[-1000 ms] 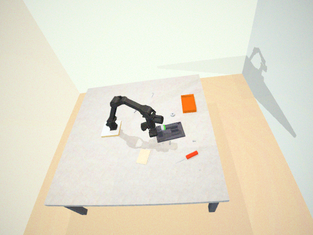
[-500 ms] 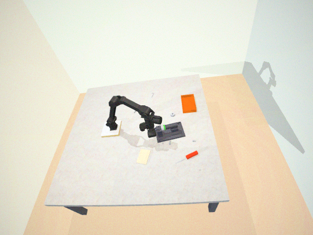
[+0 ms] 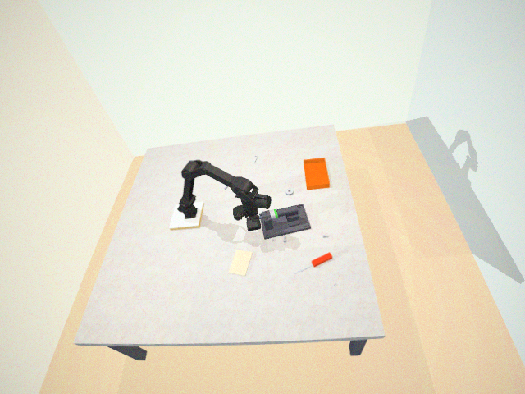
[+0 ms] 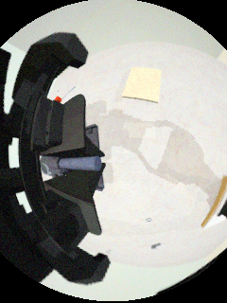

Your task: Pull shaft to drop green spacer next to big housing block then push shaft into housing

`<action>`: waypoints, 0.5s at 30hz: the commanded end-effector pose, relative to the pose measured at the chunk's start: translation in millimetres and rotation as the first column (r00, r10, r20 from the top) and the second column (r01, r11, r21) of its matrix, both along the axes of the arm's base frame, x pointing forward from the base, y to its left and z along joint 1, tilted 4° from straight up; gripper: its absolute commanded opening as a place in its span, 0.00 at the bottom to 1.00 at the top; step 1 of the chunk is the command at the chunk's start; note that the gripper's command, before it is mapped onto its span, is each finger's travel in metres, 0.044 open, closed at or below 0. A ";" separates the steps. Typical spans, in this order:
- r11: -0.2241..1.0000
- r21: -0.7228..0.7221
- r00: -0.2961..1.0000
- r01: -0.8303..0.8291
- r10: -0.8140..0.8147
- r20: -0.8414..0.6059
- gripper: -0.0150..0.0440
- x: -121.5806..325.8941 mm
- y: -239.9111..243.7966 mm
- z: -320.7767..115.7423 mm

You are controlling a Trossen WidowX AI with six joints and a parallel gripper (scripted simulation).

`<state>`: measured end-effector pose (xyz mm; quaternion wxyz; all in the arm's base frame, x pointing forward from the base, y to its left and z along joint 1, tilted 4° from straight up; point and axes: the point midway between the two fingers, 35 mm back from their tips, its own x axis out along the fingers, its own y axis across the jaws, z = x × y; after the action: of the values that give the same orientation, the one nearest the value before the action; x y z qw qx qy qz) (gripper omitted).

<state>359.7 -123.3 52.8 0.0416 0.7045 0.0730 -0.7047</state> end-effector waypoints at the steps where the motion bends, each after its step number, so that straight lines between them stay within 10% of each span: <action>1: 1.000 -0.003 1.000 -0.005 0.005 0.000 0.25 -0.6 -0.5 0.5; 15: 1.000 -0.003 1.000 -0.005 0.005 0.000 0.25 -2.1 -0.7 0.4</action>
<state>358.1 -123.5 52.8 0.0413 0.7045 0.0728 -0.7047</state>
